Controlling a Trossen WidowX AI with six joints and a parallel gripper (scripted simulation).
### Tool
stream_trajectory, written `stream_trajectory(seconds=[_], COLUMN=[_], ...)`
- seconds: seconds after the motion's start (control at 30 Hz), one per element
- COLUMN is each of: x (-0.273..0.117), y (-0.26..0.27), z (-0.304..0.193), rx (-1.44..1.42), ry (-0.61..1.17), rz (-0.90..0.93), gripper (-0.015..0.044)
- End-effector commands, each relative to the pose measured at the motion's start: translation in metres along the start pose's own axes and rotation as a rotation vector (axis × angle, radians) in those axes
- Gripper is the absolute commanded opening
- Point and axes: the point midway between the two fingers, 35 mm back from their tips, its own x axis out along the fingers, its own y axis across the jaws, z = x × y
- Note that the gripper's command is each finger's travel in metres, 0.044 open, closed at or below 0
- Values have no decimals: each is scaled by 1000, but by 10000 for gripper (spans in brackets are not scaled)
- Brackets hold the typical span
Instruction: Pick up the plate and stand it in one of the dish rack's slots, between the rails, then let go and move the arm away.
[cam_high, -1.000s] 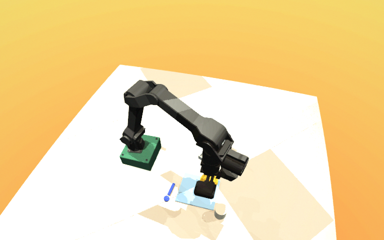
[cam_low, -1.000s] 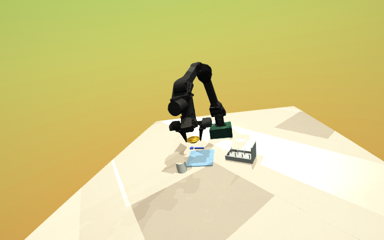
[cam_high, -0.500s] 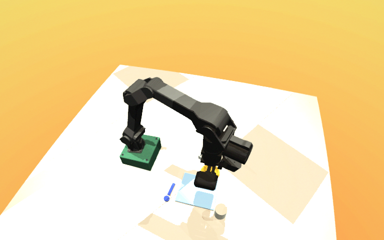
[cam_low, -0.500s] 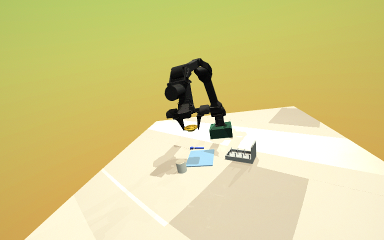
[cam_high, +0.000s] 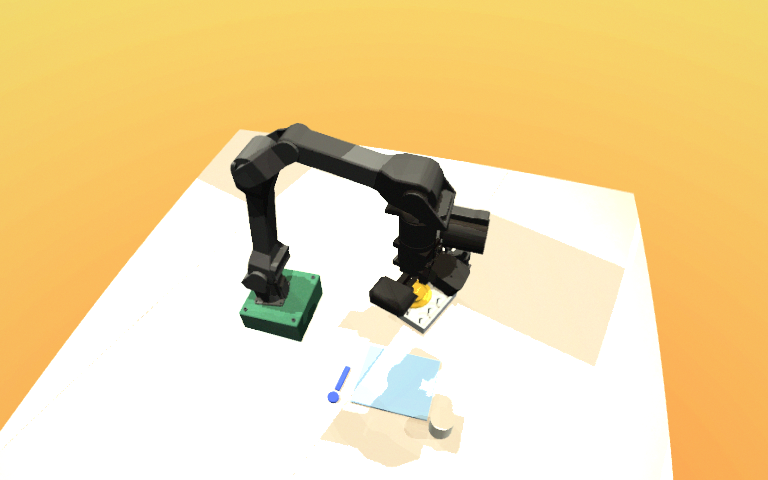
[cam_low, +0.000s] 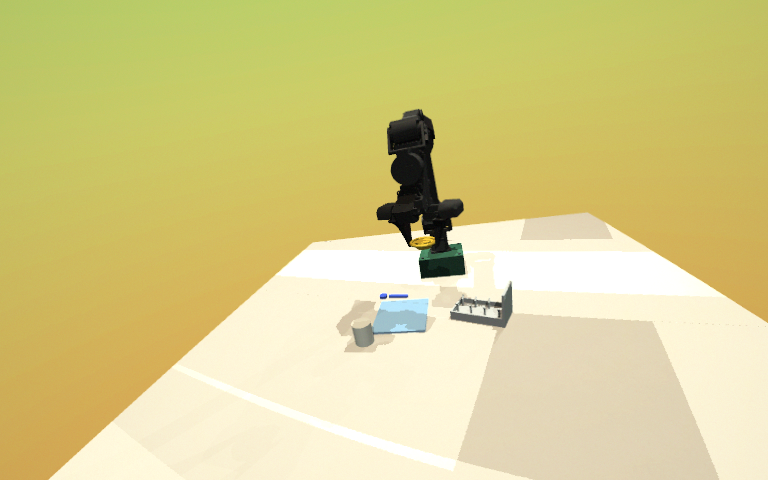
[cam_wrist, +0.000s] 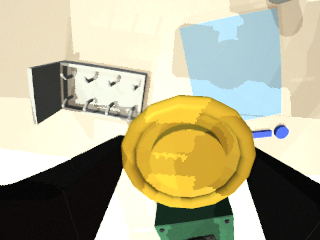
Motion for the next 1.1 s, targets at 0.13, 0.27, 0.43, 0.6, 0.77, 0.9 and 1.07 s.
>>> stream_trajectory(seconds=[0.13, 0.27, 0.43, 0.6, 0.77, 0.9, 1.07], x=[2, 5, 23, 40, 56, 68, 80], y=[17, 18, 26, 33, 40, 44, 49], z=[-22, -22, -17, -12, -8, -6, -3], rx=[105, 92, 0, -97, -198, -276, -370], ry=[5, 8, 28, 32, 19, -4, -43], rz=[4, 17, 112, 215, 322, 406, 504], gripper=[0, 0, 0, 0, 0, 0, 0])
